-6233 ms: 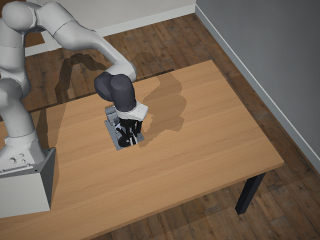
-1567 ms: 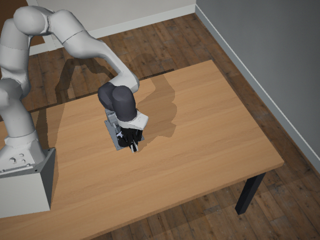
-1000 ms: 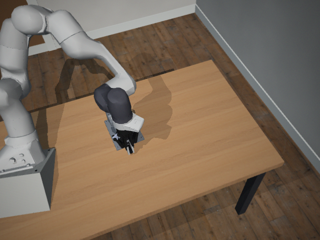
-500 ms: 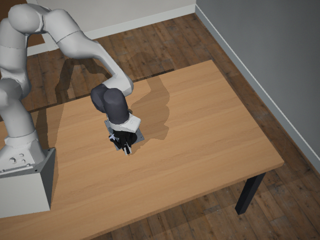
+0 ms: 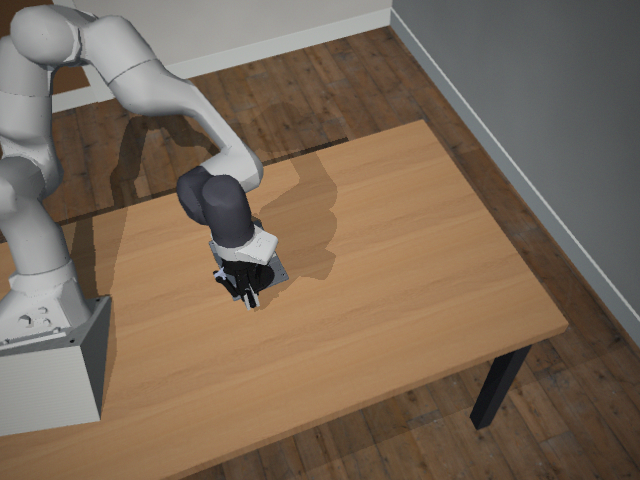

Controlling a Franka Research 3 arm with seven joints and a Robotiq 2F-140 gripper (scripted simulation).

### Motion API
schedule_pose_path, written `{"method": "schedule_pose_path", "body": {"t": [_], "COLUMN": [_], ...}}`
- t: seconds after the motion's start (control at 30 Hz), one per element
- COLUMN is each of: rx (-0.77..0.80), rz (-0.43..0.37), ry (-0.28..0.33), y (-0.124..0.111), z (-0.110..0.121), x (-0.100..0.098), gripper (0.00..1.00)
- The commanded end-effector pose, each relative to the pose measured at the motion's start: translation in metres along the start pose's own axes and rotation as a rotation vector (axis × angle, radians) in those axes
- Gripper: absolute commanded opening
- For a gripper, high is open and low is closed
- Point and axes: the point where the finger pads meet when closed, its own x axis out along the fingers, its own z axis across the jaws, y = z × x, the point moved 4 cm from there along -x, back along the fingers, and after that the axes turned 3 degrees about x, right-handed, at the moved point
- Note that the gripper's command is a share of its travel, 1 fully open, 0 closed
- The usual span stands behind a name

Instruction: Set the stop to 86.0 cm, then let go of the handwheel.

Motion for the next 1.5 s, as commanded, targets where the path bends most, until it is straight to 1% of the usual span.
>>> {"method": "schedule_pose_path", "body": {"t": [0.0, 0.77, 1.47], "rx": [-0.005, -0.005, -0.004], "rz": [-0.003, -0.003, -0.003], "ry": [-0.001, -0.001, -0.002], "y": [0.0, 0.0, 0.0], "z": [0.003, 0.006, 0.007], "x": [-0.004, -0.013, -0.015], "gripper": [0.04, 0.04, 0.04]}}
